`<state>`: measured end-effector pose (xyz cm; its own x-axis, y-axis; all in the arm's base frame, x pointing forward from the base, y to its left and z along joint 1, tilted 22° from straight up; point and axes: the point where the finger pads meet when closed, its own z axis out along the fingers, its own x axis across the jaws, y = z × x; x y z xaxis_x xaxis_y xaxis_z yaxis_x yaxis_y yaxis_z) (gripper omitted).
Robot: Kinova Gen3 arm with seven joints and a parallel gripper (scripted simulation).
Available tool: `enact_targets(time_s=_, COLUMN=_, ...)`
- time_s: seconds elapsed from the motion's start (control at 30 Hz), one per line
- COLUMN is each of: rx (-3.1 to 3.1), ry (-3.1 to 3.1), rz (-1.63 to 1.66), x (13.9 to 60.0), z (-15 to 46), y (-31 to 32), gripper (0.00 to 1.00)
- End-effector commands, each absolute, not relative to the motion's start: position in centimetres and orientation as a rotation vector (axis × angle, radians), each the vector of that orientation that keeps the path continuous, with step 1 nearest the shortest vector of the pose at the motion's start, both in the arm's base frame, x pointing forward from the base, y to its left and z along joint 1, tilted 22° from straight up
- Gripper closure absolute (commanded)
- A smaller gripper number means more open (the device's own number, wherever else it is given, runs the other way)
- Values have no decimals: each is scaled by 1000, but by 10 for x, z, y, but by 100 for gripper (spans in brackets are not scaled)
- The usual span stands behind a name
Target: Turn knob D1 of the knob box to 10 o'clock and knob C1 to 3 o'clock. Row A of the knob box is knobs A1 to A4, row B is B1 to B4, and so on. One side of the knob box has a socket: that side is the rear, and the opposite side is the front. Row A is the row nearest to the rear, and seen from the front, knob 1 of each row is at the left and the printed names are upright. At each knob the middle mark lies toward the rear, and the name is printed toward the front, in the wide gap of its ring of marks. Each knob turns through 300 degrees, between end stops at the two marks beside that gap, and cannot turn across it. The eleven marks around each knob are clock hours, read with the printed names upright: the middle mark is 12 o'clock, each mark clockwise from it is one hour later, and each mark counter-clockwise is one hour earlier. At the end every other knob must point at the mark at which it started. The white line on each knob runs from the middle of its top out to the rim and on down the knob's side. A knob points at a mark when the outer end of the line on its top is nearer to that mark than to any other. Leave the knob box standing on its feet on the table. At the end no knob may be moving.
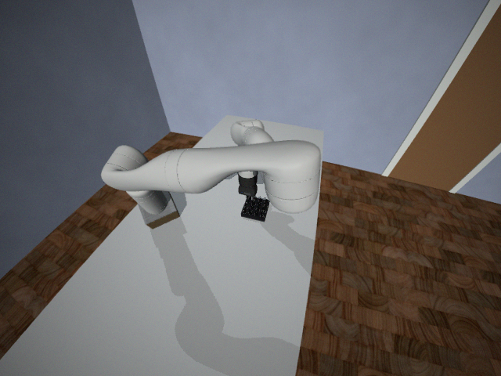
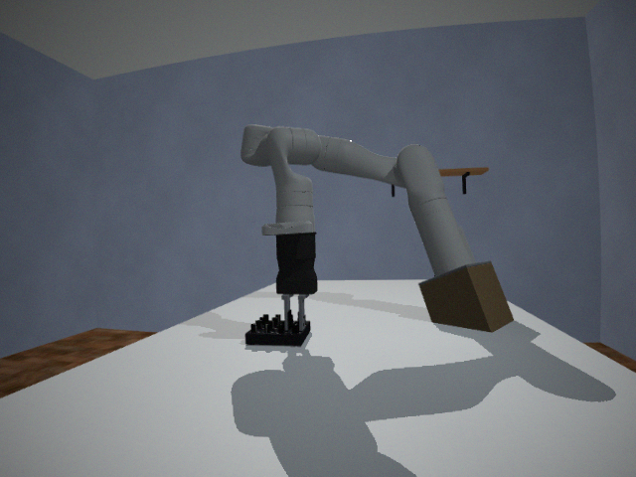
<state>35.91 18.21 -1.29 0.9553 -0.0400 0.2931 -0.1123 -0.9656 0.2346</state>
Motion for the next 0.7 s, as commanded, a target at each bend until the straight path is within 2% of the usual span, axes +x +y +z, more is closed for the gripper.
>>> enact_targets(time_s=0.0, rx=2858, ry=-112, rz=423, x=359, z=-12, y=183, gripper=54)
enact_targets(time_s=0.43, rx=2858, ry=-112, rz=423, x=359, z=-12, y=183, gripper=54)
enact_targets(time_s=0.47, rx=2858, ry=-112, rz=423, x=359, z=-12, y=183, gripper=70)
enact_targets(time_s=0.67, rx=2858, ry=-112, rz=423, x=359, z=-12, y=183, gripper=70)
